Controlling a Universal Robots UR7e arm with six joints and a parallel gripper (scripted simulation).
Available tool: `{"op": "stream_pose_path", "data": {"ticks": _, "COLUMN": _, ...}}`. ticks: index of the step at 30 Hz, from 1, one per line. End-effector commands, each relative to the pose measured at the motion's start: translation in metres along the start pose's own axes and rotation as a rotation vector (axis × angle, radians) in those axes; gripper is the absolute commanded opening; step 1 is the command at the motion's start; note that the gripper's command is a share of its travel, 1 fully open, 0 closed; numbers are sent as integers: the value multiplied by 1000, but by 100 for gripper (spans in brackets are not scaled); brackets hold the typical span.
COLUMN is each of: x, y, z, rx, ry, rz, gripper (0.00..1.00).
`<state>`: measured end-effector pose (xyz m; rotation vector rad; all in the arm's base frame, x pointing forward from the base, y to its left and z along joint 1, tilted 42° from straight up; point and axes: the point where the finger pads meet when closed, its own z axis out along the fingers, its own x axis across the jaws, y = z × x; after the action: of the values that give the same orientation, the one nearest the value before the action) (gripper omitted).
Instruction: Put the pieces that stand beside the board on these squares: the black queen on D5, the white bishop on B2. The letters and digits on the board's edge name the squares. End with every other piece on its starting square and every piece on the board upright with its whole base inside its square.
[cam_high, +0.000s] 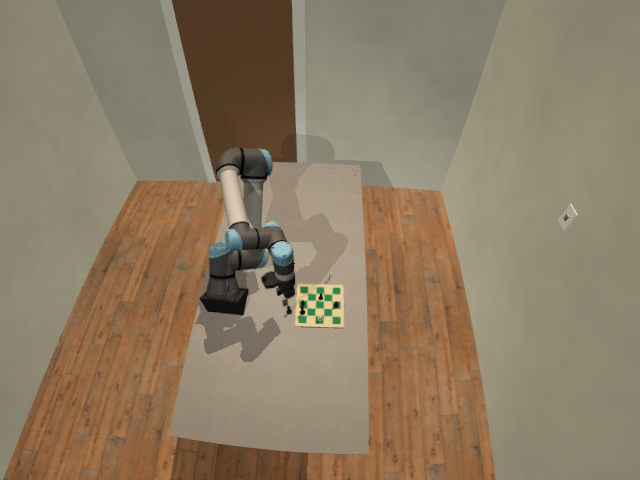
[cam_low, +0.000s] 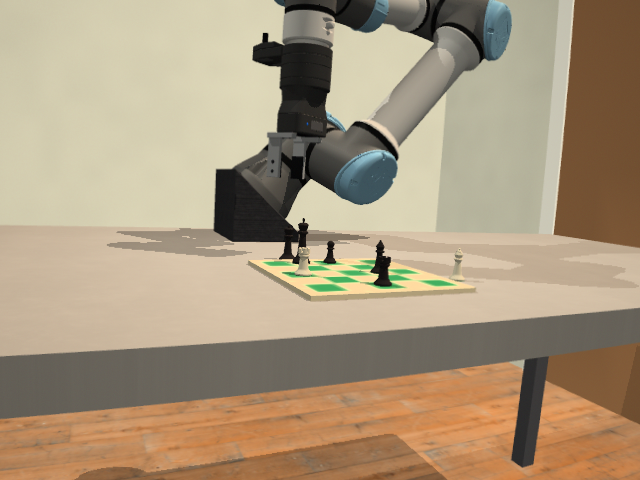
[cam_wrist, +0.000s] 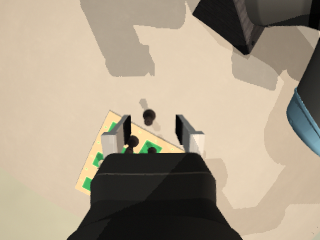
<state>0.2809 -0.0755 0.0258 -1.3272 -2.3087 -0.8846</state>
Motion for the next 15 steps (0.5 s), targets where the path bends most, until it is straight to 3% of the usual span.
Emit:
{"op": "stream_pose_path", "data": {"ticks": 1, "x": -2, "y": 1, "z": 2, "rx": -10, "ry": 3, "rz": -183, "gripper": 100}}
{"op": "stream_pose_path", "data": {"ticks": 12, "x": -6, "y": 8, "z": 5, "rx": -10, "ry": 1, "rz": -537, "gripper": 100}}
{"op": "stream_pose_path", "data": {"ticks": 15, "x": -6, "y": 8, "z": 6, "rx": -10, "ry": 1, "rz": -563, "gripper": 100}}
